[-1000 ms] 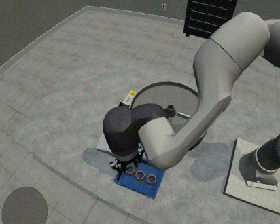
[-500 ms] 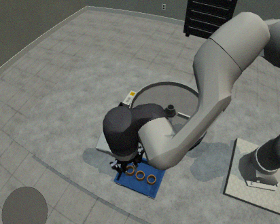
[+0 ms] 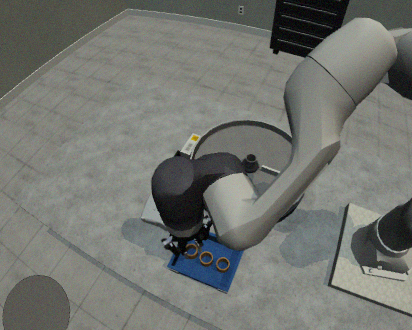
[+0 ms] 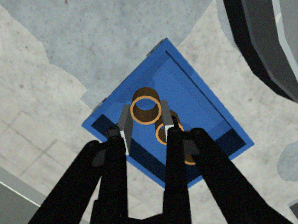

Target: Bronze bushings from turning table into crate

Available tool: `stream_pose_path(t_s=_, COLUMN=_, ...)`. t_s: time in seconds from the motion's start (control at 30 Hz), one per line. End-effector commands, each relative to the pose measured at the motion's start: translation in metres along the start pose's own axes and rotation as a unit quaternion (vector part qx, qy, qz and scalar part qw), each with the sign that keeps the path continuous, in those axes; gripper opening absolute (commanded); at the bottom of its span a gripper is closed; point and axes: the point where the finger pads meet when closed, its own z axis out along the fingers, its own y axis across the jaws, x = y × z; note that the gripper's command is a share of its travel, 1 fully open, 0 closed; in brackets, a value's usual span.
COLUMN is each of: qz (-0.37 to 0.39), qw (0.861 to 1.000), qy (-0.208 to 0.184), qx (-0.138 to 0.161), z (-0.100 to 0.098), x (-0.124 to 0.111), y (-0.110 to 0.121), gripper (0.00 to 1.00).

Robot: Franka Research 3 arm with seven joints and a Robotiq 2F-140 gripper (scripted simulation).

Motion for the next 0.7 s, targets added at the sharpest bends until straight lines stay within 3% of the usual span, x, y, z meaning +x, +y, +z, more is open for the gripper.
stream_pose_path(t_s=0.0, qz=0.001, qw=1.000, qy=0.001, qx=0.001, z=0.0003, x=0.0004, y=-0.0008, gripper=0.00)
stream_pose_path(t_s=0.67, qz=0.001, qw=1.000, qy=0.001, qx=0.001, z=0.0044, x=-0.0001, y=-0.0009, gripper=0.00)
